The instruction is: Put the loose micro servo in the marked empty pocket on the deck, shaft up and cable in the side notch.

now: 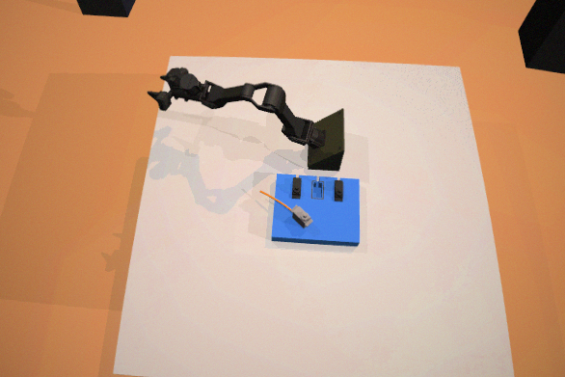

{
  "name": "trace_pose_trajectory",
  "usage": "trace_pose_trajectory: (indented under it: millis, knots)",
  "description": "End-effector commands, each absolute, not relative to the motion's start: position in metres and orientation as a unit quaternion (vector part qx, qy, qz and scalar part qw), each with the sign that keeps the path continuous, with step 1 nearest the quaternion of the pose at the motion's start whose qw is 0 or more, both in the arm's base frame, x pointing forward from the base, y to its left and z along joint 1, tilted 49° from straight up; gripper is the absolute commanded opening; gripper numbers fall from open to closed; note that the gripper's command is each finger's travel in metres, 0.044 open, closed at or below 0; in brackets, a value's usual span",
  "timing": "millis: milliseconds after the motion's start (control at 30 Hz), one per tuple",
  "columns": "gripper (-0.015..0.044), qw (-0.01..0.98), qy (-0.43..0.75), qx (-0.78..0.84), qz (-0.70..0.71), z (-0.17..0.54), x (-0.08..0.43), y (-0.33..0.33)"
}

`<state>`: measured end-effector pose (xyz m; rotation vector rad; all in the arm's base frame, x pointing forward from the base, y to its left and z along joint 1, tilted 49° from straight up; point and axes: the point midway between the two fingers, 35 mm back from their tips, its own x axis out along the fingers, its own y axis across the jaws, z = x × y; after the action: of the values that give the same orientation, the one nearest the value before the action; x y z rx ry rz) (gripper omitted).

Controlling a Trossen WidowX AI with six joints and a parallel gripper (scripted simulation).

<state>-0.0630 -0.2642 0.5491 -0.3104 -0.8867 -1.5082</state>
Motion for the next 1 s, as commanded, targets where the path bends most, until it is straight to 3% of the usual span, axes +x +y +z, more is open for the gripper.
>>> trace_pose_trajectory:
  millis: [0, 967]
  knots:
    - [0.044, 0.659, -0.398, -0.069, -0.635, 0.539, -0.042, -0.285]
    - [0.044, 0.759, -0.349, 0.273, -0.477, 0.46, 0.136, -0.343]
